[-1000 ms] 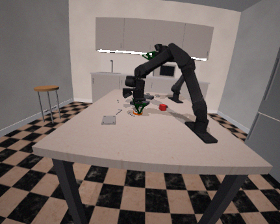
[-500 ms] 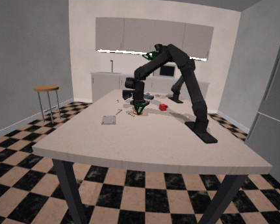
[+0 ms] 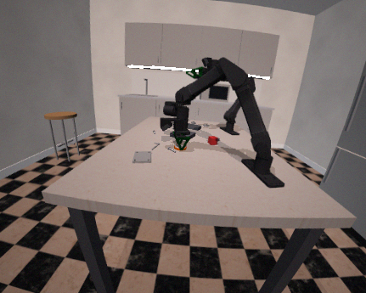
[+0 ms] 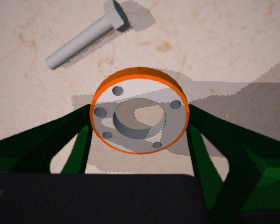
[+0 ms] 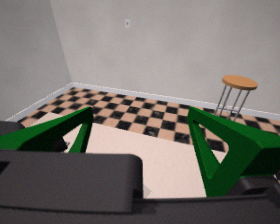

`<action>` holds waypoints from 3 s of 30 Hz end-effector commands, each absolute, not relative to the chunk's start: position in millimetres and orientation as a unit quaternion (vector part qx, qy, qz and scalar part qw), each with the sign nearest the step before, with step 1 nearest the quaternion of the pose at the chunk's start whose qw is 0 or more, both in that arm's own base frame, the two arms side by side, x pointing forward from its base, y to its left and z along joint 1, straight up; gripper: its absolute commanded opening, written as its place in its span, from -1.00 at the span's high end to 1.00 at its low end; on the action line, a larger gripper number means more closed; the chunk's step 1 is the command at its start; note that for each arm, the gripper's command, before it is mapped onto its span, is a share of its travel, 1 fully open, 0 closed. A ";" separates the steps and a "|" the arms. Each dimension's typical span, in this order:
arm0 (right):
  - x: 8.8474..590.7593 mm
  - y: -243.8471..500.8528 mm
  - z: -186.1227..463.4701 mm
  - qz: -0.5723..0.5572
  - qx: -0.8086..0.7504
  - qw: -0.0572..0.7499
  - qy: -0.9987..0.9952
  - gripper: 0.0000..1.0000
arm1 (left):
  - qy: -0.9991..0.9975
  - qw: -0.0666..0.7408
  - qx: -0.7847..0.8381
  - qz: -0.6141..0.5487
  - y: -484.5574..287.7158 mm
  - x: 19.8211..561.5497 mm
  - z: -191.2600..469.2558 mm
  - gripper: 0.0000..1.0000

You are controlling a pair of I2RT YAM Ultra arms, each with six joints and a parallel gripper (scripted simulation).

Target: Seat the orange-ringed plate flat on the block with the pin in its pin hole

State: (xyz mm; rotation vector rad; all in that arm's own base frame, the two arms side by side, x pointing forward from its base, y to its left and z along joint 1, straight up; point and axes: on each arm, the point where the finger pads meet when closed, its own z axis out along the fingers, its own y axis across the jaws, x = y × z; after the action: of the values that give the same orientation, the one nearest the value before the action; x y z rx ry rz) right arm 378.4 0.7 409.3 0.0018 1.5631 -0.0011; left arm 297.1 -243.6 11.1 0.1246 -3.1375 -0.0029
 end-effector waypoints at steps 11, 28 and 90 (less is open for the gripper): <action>368.0 4.1 441.1 0.003 0.001 0.737 0.676 -1.00 | -0.999 -0.026 0.042 0.014 -247.4 309.0 52.1 1.00; 368.0 4.1 441.1 0.003 0.001 0.737 0.676 -1.00 | -0.998 -0.028 0.045 0.017 -247.7 308.4 79.7 1.00; 368.0 4.1 441.1 0.003 0.001 0.737 0.676 -1.00 | -0.432 -0.016 -0.902 0.015 -349.6 -41.3 83.1 1.00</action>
State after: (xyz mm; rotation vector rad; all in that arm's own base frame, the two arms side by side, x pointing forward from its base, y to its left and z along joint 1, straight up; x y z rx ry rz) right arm 378.4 0.7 409.3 0.0018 1.5631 -0.0011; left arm -16.7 -350.1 71.9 -2.6754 -1.6471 -0.0007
